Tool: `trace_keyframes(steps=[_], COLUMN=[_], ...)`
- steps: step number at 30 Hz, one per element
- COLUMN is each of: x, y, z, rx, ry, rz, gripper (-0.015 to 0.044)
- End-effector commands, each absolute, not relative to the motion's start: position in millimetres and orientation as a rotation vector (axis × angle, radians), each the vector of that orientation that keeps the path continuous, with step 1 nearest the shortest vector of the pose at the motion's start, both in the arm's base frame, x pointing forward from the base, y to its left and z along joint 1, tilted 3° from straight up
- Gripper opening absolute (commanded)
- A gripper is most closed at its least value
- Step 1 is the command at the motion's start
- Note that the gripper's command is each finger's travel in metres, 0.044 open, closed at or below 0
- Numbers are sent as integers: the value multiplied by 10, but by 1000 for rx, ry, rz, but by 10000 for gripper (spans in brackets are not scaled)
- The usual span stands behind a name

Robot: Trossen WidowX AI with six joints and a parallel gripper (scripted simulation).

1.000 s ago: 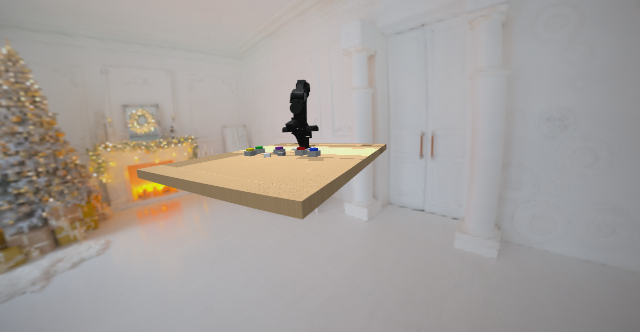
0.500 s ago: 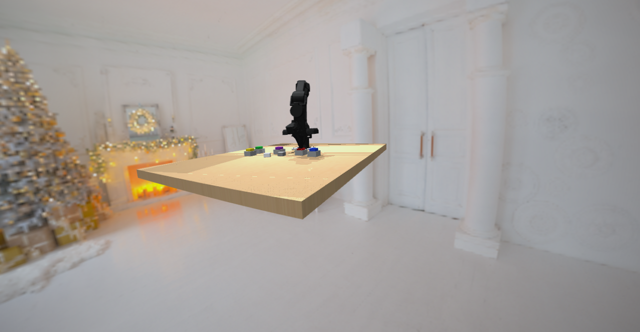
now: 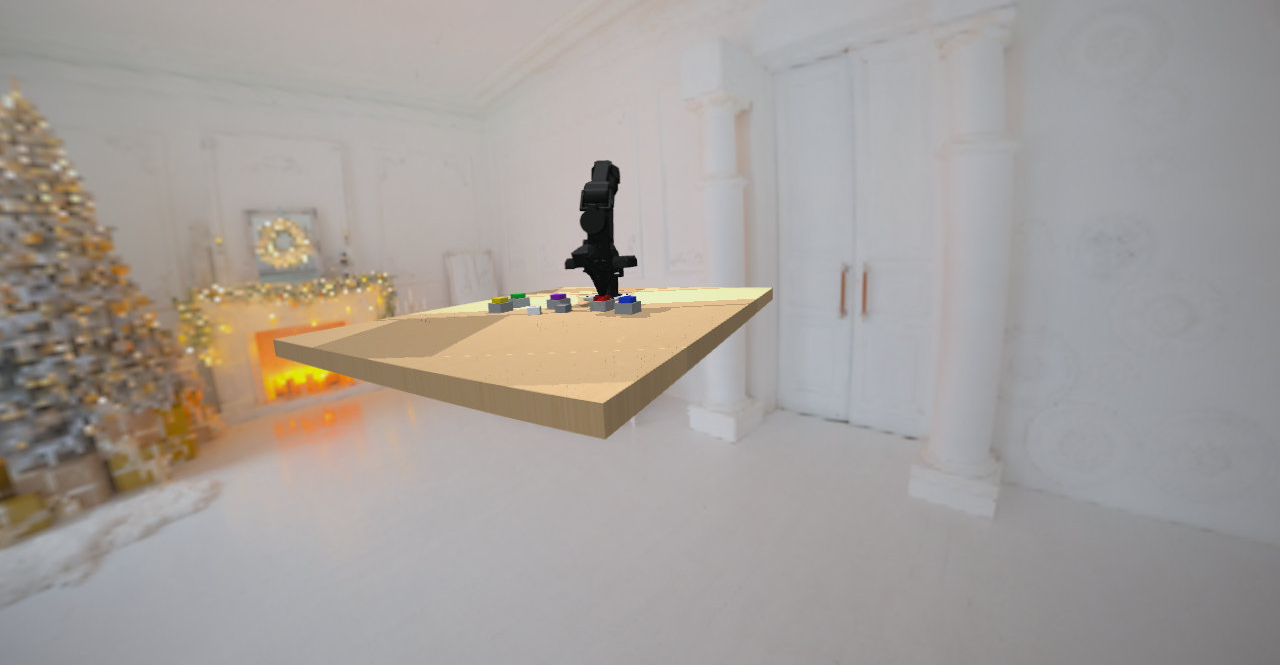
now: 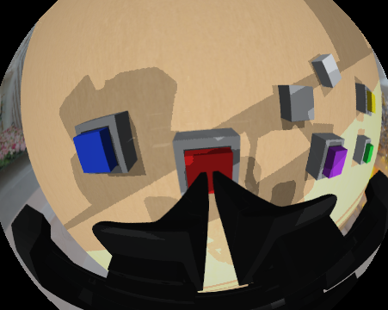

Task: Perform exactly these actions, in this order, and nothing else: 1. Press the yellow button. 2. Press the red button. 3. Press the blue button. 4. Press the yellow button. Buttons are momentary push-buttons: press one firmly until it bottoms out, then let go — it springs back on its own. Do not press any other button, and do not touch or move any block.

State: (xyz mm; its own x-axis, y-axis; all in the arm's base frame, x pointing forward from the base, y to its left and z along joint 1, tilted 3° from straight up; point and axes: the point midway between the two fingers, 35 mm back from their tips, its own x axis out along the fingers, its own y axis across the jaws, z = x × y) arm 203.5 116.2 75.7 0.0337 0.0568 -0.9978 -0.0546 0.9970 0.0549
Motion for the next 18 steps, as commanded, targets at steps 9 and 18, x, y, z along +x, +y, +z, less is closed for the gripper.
trace_keyframes(steps=[9, 18], x=[2039, 2007], y=[1141, 1109], z=[1217, 1652], rx=[5, 5], ry=[1527, 1527], rz=[81, 81], gripper=[20, 20])
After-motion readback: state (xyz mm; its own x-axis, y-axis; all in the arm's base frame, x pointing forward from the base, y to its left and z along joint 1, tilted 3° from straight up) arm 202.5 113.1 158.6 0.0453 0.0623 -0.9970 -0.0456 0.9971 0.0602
